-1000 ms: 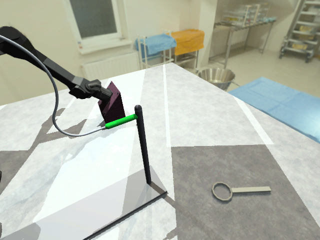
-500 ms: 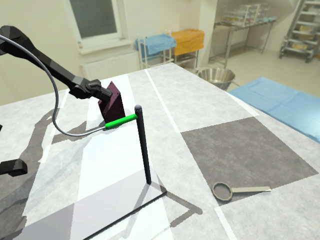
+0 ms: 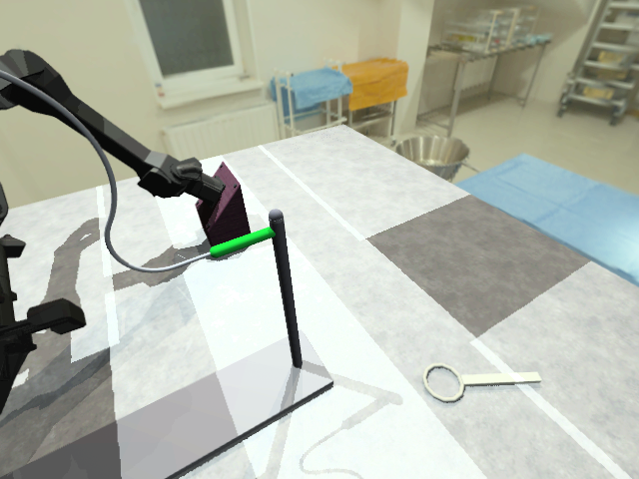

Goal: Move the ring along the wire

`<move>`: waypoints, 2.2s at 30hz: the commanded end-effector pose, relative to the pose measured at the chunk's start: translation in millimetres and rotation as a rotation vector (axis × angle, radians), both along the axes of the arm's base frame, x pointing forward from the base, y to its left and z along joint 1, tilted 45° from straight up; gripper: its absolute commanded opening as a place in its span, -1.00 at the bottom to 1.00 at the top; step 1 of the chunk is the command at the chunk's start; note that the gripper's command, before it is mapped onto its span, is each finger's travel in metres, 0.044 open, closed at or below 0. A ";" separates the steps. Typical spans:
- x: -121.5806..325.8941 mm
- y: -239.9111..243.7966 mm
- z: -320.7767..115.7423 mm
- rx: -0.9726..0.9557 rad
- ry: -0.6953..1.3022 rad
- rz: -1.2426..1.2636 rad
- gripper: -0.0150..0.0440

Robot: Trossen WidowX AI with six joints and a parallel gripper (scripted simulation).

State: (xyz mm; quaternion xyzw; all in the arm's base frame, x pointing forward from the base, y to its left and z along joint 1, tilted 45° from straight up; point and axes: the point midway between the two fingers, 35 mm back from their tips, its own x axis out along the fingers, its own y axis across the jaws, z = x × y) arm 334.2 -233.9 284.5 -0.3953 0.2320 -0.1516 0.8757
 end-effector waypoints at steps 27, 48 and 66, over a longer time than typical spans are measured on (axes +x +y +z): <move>3.4 34.3 -32.7 0.146 -0.020 0.010 -1.00; 8.4 87.3 -66.6 0.502 -0.053 0.013 -1.00; 14.4 157.1 -76.2 0.942 -0.094 0.012 -1.00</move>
